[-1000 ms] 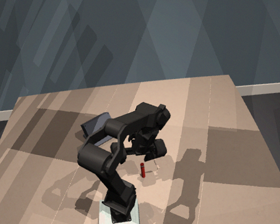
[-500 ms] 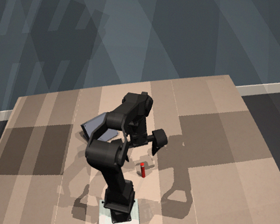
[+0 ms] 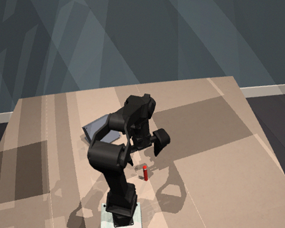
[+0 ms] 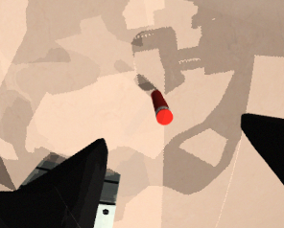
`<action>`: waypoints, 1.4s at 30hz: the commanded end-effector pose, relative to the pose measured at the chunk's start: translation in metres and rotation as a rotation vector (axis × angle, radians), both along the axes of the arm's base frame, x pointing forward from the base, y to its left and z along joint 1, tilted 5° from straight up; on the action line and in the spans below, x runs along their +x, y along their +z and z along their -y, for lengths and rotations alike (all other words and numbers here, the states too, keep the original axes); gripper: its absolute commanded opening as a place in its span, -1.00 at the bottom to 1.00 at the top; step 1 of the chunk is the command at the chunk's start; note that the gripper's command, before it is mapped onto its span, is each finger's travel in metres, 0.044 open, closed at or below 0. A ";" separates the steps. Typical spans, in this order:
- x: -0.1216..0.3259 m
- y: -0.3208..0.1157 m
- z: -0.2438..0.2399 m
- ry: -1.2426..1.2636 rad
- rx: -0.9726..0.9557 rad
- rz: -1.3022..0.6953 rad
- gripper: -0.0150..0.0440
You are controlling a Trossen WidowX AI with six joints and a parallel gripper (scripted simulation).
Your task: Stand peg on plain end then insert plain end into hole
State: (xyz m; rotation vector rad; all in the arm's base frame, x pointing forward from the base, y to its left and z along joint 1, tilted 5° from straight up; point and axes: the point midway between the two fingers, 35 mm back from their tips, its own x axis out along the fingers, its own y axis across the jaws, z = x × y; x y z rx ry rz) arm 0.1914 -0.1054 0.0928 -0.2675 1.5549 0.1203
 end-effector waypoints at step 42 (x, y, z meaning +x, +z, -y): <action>-0.001 -0.062 0.006 0.211 0.000 -0.034 1.00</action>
